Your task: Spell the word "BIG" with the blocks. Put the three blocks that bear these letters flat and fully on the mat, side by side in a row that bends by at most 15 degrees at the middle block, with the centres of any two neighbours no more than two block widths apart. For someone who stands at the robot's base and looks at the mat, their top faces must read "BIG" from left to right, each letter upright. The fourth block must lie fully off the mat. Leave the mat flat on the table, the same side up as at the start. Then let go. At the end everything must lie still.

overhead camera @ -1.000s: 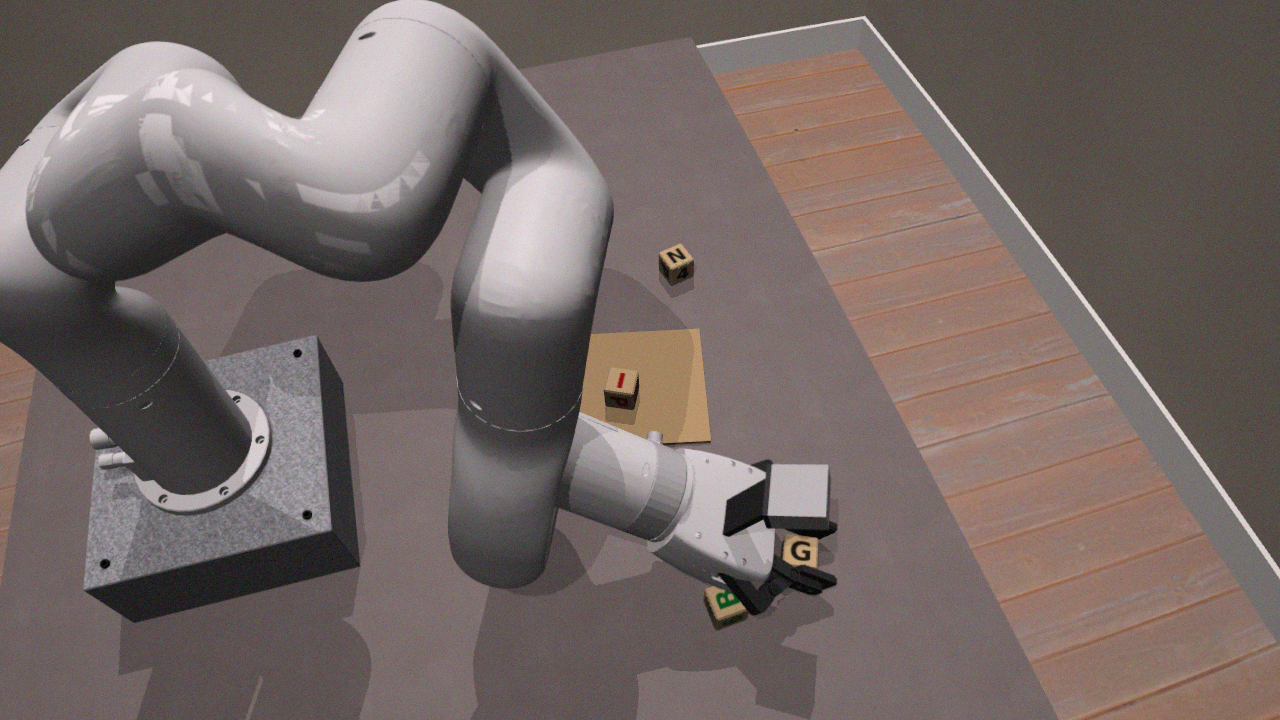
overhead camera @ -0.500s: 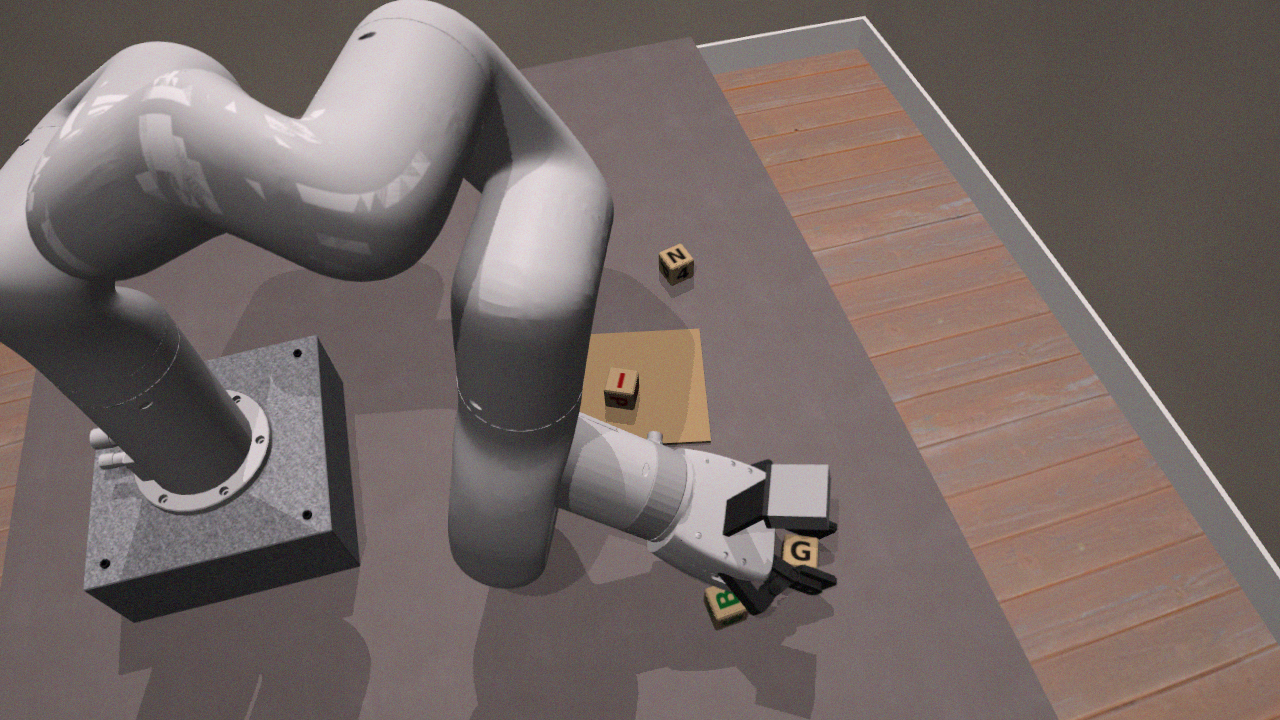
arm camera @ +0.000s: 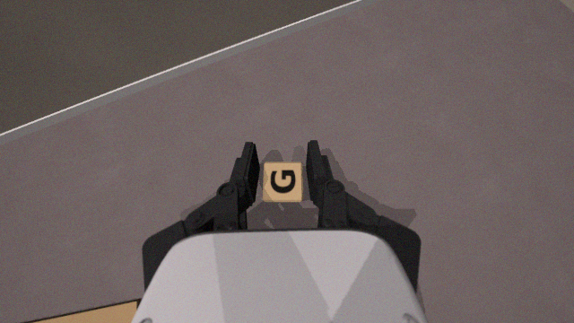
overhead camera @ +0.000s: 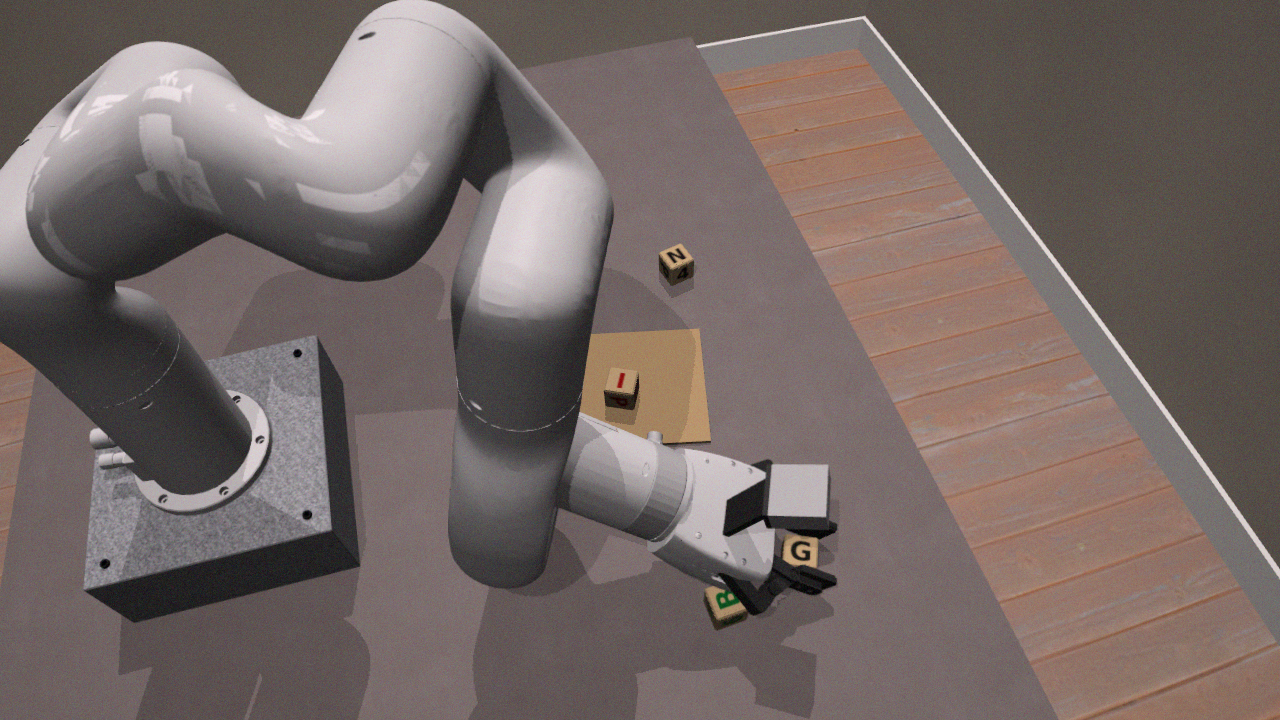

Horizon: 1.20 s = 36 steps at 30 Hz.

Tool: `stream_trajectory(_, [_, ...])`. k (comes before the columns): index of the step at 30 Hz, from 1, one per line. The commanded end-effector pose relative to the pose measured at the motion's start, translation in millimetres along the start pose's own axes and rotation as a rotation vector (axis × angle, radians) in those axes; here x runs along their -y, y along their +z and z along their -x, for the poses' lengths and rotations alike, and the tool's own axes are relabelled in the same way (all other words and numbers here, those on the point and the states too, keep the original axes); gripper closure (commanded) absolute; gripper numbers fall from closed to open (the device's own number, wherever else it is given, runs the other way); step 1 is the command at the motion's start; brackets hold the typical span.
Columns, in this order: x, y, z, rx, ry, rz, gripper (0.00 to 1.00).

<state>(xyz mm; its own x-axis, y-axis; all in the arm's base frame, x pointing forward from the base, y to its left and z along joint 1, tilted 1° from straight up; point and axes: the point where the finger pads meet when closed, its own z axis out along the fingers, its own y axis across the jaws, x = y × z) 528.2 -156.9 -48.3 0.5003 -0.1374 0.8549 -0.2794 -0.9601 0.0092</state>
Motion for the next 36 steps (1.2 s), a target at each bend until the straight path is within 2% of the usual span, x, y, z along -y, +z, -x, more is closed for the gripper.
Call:
stream_trajectory(1, [0, 0.0, -1, -0.003, 0.0, 0.0, 0.53])
stream_trajectory(10, [-1, -5.5, -10, -0.003, 0.0, 0.001, 0.53])
stream_trajectory(21, [0, -24.2, -40, -0.003, 0.0, 0.0, 0.53])
stream_trajectory(30, [0, -25.9, -43, -0.002, 0.0, 0.0, 0.53])
stream_trajectory(33, [0, -25.6, -44, 0.013, 0.0, 0.0, 0.53])
stream_trajectory(36, [-1, -25.5, -45, 0.055, 0.0, 0.0, 0.53])
